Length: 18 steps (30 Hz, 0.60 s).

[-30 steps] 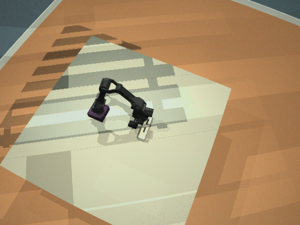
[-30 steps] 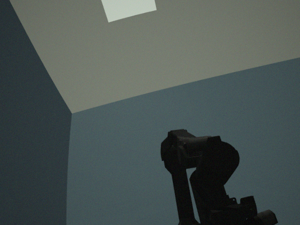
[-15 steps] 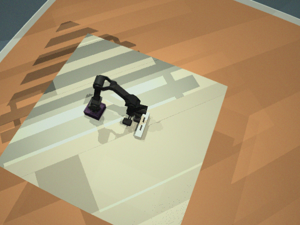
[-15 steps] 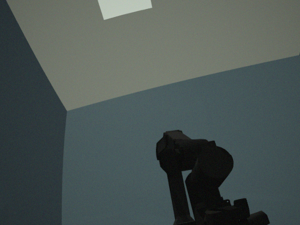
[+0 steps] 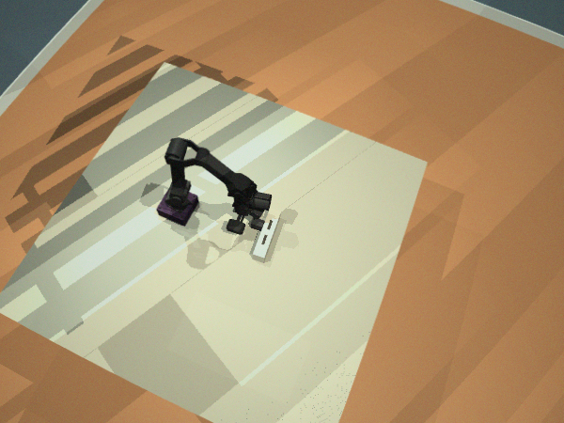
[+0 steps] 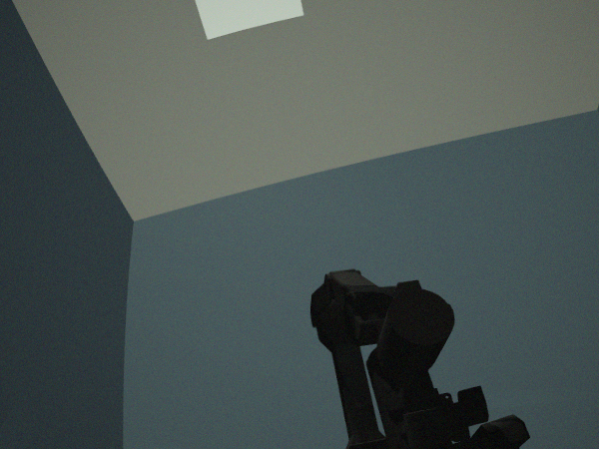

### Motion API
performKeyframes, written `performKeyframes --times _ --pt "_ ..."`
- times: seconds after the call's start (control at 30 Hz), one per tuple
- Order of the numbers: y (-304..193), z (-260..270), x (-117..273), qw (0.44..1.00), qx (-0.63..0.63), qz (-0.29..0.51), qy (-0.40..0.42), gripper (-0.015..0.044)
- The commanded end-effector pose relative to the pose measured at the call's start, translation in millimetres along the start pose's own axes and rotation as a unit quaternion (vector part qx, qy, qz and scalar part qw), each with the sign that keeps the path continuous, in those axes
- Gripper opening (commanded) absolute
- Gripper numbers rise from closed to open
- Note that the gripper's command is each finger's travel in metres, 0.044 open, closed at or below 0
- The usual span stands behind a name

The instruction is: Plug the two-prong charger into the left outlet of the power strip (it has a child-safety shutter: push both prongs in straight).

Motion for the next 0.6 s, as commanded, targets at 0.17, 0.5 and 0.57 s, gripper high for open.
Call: performKeyframes --times 0.17,0.5,0.57 --pt "3.6 0.9 59.0 0.971 -0.003 -0.231 0.053 0.0440" --pt "3.1 0.7 63.5 0.967 -0.004 -0.248 0.058 0.0440" --pt "3.1 0.7 63.5 0.967 -0.004 -0.248 0.058 0.0440"
Point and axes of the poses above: the point midway between the two fingers, 35 mm back from their tips, its own x axis back along the fingers, its own z axis across the jaws, y = z × x, the point moved 3 cm from there along x, back along the fingers, and after that the axes turned 13 degrees about -x, right-handed, at the moved point
